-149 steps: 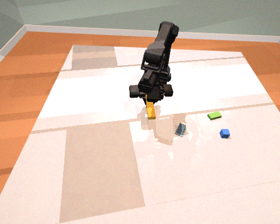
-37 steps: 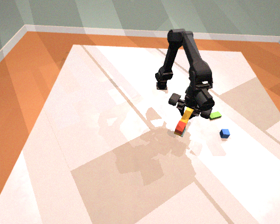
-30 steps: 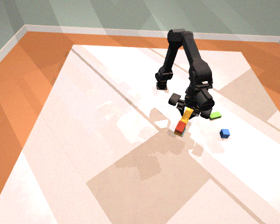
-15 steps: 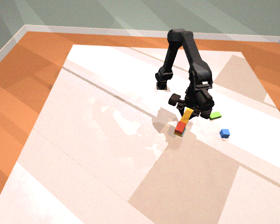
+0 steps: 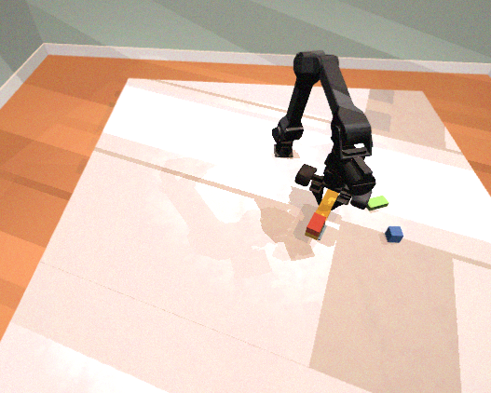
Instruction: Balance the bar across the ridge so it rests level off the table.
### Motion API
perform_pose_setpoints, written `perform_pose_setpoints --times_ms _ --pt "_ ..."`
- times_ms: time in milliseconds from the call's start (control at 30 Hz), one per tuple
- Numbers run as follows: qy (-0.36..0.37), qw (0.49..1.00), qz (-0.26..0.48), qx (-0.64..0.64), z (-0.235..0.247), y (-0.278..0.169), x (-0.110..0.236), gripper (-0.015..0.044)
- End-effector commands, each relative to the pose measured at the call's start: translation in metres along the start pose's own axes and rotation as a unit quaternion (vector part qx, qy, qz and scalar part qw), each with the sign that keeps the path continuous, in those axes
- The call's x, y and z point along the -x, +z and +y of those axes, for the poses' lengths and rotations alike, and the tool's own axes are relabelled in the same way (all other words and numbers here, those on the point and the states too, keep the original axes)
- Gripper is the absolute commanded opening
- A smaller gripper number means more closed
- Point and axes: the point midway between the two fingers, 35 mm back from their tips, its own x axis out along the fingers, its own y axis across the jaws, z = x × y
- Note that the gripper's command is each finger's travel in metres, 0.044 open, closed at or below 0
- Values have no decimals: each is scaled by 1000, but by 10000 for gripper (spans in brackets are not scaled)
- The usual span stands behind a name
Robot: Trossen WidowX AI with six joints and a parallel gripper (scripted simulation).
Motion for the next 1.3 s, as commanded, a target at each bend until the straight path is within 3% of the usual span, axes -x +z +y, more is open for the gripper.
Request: perform_pose_setpoints --times_ms 0,1267 --pt "1 1000 3 1 0 -1 0 0" --pt "1 1000 3 1 0 -1 -4 0"
